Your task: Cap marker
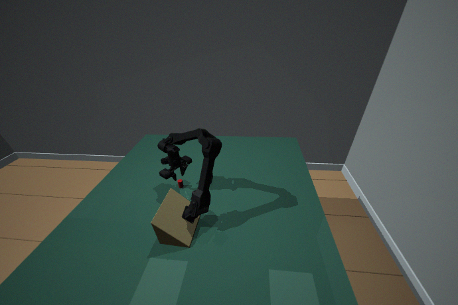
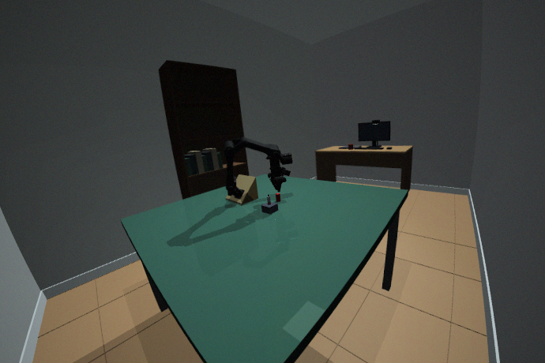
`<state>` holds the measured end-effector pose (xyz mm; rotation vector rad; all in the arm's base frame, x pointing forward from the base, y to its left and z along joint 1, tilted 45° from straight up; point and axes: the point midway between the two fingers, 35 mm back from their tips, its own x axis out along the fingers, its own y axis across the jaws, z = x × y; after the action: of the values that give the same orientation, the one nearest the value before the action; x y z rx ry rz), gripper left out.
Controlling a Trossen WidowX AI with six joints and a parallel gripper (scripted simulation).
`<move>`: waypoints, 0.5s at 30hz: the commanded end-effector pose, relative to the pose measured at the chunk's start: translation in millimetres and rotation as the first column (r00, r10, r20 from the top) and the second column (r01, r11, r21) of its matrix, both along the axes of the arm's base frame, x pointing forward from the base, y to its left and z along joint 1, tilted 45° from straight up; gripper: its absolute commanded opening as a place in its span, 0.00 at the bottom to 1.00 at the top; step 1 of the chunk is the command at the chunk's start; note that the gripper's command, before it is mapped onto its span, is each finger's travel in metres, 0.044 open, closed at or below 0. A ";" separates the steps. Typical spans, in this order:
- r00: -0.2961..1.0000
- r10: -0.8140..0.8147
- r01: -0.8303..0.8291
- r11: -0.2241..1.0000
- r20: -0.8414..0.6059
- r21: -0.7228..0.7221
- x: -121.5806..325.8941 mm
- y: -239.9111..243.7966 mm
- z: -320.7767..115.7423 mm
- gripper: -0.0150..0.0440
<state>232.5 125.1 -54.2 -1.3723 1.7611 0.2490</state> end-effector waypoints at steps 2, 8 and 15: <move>1.000 0.004 -0.004 1.000 -0.006 -0.009 -1.0 -8.2 -6.2 0.66; 1.000 0.004 -0.004 1.000 -0.006 -0.009 -0.7 -14.8 -13.5 0.66; 1.000 0.004 -0.004 1.000 -0.005 -0.010 -0.8 -22.6 -21.6 0.66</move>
<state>233.5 110.4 -70.8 -1.3725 1.7576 0.2490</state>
